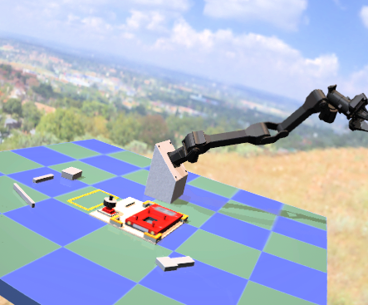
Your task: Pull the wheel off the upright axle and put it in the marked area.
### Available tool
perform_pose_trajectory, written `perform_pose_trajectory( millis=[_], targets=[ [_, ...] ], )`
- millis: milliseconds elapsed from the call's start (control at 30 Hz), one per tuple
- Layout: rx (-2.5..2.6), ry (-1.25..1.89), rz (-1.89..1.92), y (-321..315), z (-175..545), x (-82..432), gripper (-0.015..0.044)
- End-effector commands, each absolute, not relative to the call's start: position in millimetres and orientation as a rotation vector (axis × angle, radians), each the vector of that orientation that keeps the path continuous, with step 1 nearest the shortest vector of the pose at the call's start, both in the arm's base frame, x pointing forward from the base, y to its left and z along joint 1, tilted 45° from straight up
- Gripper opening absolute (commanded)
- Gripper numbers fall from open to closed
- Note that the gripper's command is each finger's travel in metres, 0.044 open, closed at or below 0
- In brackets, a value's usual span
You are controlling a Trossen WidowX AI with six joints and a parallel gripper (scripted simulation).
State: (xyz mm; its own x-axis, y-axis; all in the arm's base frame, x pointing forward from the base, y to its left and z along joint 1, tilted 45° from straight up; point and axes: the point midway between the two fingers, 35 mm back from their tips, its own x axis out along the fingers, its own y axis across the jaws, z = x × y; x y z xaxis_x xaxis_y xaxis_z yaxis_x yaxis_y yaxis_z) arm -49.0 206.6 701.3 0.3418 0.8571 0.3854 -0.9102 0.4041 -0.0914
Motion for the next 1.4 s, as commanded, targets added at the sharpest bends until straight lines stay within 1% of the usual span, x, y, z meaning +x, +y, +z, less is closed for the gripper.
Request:
perform_pose_trajectory(
  millis=[0, 100, 233, 633, 800, 967, 1100, 1300, 1367],
  targets=[
    [0.151, -0.406, 1.154, 206, 702, -48, 0.0374],
    [0.173, -0.429, 1.154, 192, 708, -37, 0.0300],
    [0.215, -0.460, 1.142, 168, 718, -13, 0.0300],
    [0.470, -0.470, 1.003, 83, 736, 98, 0.0300],
    [0.628, -0.406, 0.992, 59, 728, 142, 0.0300],
    [0.679, -0.374, 0.919, 34, 716, 188, 0.0300],
    [0.780, -0.384, 0.920, 29, 716, 194, 0.0300],
    [0.830, -0.323, 0.796, -2, 687, 260, 0.0300],
    [0.845, -0.317, 0.801, -2, 683, 268, 0.0300]
  ],
)
